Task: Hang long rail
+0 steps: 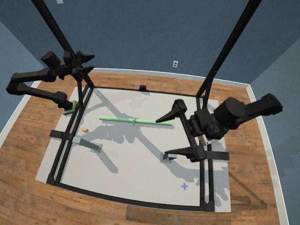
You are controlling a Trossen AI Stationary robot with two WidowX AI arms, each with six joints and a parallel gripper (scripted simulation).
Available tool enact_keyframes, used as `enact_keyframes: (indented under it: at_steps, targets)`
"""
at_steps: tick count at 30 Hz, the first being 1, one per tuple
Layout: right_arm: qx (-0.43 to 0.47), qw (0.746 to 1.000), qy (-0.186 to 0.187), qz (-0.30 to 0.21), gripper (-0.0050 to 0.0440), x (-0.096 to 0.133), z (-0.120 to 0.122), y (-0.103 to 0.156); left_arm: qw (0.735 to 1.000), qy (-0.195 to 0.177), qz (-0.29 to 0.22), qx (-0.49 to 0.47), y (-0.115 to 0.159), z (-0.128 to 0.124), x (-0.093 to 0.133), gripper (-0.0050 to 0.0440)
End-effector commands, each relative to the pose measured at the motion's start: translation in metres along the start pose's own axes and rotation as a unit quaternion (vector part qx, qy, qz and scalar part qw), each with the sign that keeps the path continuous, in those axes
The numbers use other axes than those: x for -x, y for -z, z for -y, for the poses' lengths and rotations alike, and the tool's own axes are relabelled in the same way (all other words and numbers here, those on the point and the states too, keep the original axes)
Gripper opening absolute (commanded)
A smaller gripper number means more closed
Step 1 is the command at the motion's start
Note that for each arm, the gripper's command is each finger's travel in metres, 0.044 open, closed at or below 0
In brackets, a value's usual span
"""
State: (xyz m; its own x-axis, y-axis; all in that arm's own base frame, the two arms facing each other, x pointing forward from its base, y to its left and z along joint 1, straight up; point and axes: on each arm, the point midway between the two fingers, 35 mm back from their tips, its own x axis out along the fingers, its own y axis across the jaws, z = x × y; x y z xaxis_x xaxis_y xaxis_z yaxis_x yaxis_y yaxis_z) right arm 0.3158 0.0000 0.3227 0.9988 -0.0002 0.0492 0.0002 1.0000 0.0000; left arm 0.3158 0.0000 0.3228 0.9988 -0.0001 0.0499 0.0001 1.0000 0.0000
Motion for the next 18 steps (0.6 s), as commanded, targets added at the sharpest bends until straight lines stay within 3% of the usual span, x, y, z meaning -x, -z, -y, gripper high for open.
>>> enact_keyframes:
  at_steps: [1, 5, 8, 14, 16, 18]
  targets:
    - [0.003, 1.0, 0.007, -0.023, 0.044, -0.006, 0.005, 0.006, 1.0, 0.008, -0.023, 0.003, 0.008, 0.005, -0.005, 0.044]
    - [0.013, 0.988, 0.047, -0.145, 0.044, -0.037, 0.035, 0.038, 0.986, 0.05, -0.158, 0.016, 0.058, 0.038, -0.028, 0.044]
    - [0.013, 0.975, 0.064, -0.212, 0.044, -0.047, 0.052, 0.059, 0.972, 0.069, -0.224, 0.018, 0.084, 0.055, -0.033, 0.044]
    - [0.004, 0.935, 0.094, -0.342, 0.044, -0.057, 0.086, 0.101, 0.93, 0.1, -0.355, 0.01, 0.134, 0.09, -0.032, 0.044]
    - [0.004, 0.935, 0.094, -0.342, 0.044, -0.057, 0.086, 0.101, 0.93, 0.1, -0.355, 0.01, 0.134, 0.09, -0.032, 0.044]
    - [-0.005, 0.908, 0.103, -0.406, 0.044, -0.053, 0.1, 0.121, 0.906, 0.11, -0.408, 0.002, 0.155, 0.104, -0.027, 0.044]
